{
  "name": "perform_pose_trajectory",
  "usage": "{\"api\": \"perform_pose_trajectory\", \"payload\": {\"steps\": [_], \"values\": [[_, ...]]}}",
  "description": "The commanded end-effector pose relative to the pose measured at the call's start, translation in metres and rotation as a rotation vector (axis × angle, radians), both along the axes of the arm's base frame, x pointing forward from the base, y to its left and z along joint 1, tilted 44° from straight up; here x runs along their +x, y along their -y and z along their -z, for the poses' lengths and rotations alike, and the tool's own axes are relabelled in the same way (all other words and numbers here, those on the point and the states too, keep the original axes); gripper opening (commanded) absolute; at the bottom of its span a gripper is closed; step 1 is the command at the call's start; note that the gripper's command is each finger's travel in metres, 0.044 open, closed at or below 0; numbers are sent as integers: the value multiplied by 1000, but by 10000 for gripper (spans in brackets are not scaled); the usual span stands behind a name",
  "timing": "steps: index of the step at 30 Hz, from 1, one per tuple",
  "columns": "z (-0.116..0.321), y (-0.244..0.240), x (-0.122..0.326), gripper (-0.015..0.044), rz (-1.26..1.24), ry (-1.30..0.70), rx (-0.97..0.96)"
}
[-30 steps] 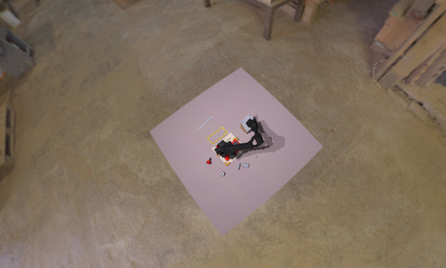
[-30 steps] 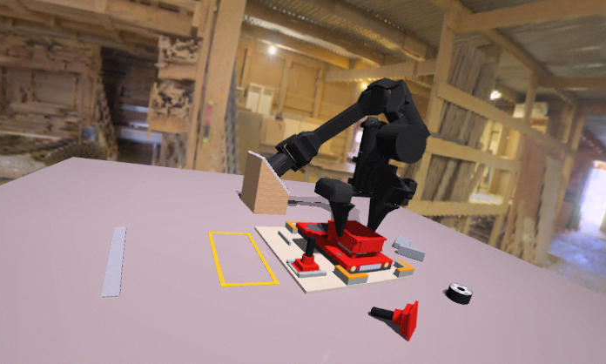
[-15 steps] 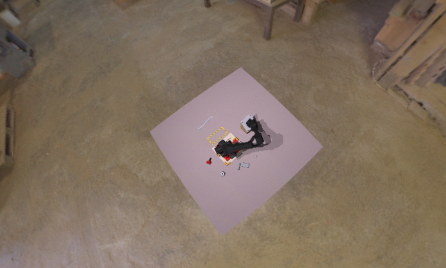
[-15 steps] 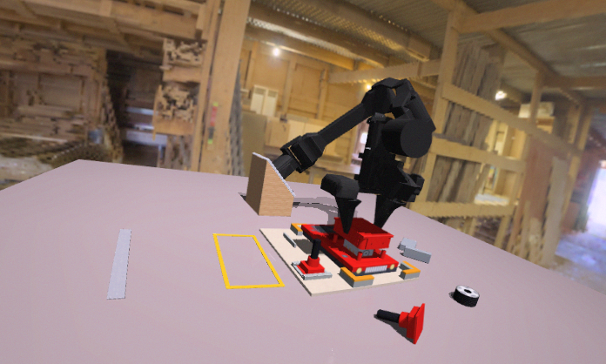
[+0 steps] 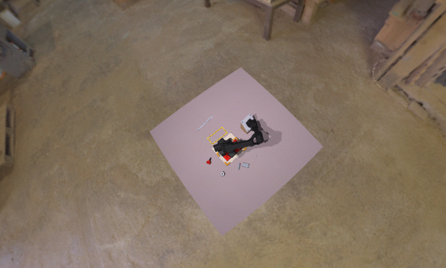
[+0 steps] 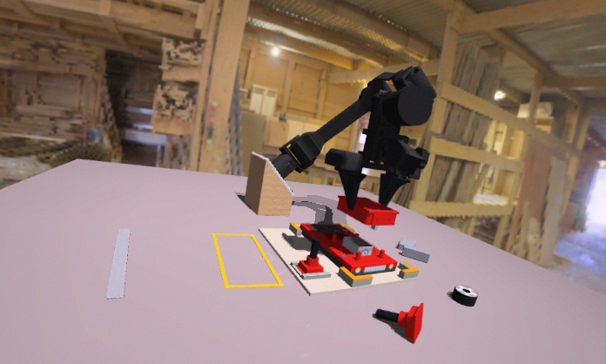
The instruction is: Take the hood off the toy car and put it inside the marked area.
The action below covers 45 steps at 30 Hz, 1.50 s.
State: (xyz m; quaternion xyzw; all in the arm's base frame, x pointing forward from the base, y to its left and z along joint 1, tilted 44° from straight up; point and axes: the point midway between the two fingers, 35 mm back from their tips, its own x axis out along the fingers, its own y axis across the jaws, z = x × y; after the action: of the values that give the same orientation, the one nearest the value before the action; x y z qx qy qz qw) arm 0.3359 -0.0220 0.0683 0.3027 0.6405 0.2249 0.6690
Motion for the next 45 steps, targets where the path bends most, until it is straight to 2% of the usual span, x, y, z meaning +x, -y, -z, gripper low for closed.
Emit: {"api": "perform_pose_trajectory", "payload": {"steps": [1, 14, 29, 45], "values": [[4, 3, 0, 0, 0, -2, -2], [64, 77, -11, 0, 4, -1, -26], [136, 148, -55, 0, -4, 3, -16], [146, 145, -56, 0, -5, 4, -15]]}}
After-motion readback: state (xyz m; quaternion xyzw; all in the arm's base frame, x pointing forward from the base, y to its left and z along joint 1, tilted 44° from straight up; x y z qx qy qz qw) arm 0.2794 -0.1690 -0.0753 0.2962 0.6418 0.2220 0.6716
